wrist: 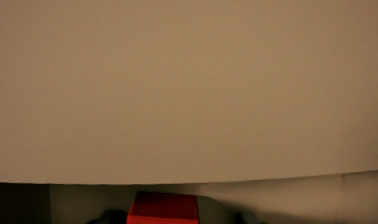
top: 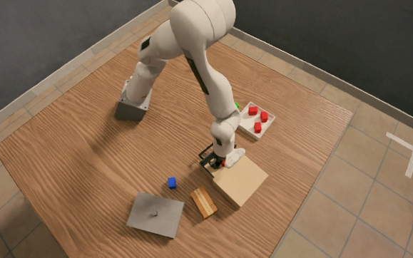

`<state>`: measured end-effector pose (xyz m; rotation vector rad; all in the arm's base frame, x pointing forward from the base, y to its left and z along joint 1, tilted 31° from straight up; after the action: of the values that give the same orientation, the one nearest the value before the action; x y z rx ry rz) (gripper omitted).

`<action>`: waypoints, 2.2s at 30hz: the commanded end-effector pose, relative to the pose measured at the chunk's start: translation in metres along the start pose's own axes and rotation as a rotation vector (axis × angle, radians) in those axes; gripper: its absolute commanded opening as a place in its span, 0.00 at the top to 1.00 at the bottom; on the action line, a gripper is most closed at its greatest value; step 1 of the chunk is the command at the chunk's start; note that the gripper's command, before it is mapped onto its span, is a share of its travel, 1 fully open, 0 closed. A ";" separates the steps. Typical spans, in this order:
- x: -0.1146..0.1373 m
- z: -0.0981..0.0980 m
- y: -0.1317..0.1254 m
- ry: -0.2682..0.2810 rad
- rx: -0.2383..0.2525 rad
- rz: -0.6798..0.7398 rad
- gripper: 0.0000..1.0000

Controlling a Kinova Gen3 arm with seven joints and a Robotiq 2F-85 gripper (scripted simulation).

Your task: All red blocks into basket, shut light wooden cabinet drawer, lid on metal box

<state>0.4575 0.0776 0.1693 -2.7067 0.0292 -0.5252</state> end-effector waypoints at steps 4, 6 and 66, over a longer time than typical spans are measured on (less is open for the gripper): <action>-0.002 0.002 -0.002 -0.001 0.005 0.000 0.90; -0.002 0.002 -0.002 -0.001 0.005 0.000 0.90; -0.001 -0.094 -0.003 -0.007 0.010 -0.001 0.90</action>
<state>0.4229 0.0632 0.2365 -2.6936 -0.0024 -0.4932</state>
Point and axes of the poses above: the point where the finger pads meet when closed, its own z axis out along the fingers, its own y axis across the jaws, x = y × z, the point moved 4 cm from there along -z, back along the fingers, and after that the axes turned 3 degrees about z, right-handed, at the moved point
